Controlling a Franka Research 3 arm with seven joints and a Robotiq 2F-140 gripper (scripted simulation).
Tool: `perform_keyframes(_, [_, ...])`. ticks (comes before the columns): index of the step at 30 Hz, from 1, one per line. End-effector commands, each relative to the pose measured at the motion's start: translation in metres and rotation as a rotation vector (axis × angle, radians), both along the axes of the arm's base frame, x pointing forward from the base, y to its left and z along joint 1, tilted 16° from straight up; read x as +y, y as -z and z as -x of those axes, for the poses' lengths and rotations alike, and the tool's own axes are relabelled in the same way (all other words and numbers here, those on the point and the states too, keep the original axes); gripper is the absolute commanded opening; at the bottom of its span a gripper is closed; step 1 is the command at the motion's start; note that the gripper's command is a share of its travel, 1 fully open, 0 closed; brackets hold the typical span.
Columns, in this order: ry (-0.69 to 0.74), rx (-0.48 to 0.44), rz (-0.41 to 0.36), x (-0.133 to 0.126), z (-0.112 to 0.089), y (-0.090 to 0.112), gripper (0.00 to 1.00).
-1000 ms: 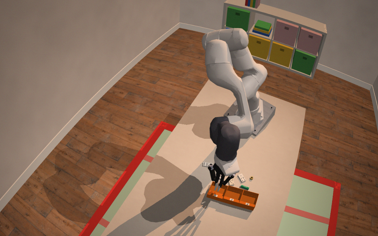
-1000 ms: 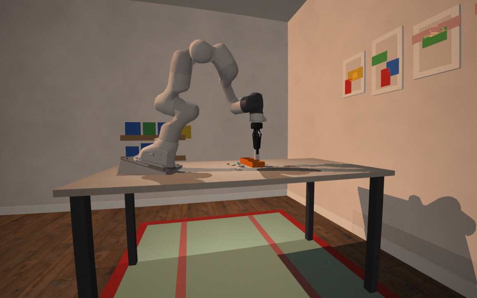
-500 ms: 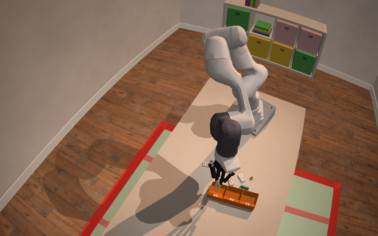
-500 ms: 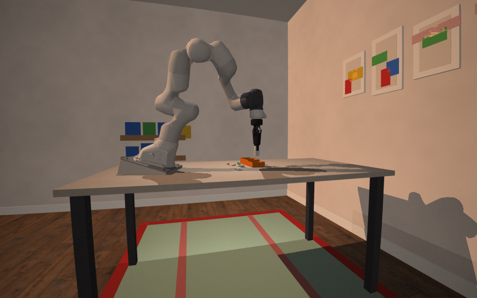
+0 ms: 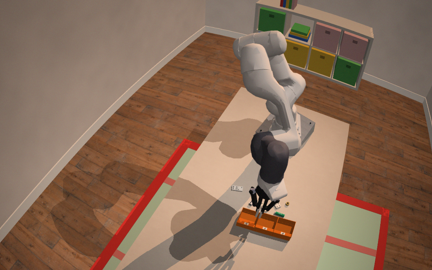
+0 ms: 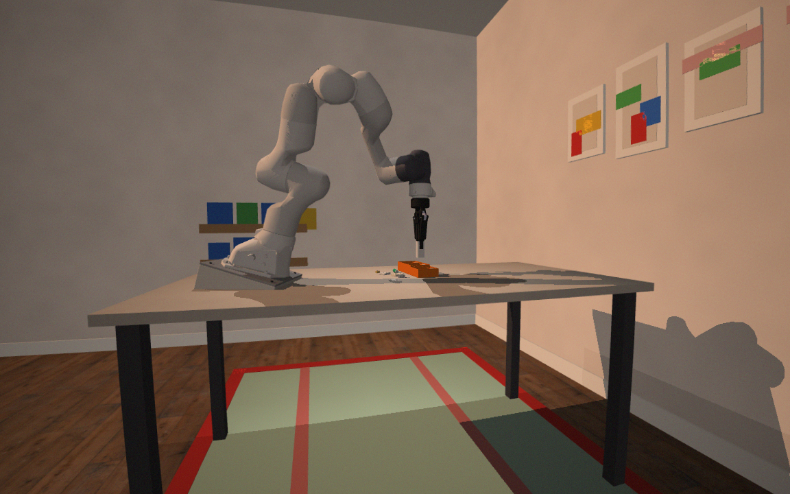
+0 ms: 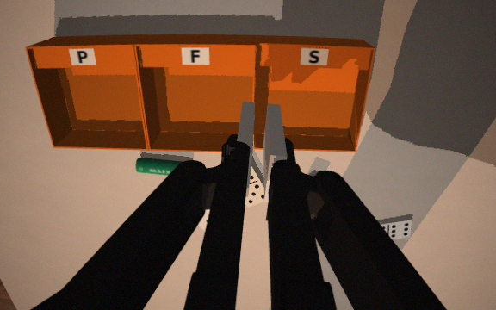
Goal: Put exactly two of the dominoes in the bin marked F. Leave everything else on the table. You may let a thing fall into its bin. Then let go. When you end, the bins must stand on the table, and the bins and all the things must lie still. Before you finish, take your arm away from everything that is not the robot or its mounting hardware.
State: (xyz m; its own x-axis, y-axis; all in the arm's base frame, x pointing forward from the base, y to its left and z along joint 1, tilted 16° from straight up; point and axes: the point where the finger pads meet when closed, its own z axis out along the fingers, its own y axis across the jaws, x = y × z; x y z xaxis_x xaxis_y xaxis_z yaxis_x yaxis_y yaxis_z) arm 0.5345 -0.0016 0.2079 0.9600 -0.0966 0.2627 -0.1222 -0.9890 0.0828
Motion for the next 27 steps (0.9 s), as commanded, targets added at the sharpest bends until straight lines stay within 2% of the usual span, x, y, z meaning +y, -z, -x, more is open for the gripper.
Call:
perform_keyframes(1, [0.033,-0.006,-0.013,0.020,-0.002,0.002,0.05])
perform_keyframes(7, [0.033,-0.006,-0.013,0.039,-0.002,0.004,0.05])
perform_keyframes(27, [0.033,-0.006,-0.013,0.039,-0.002,0.004,0.05])
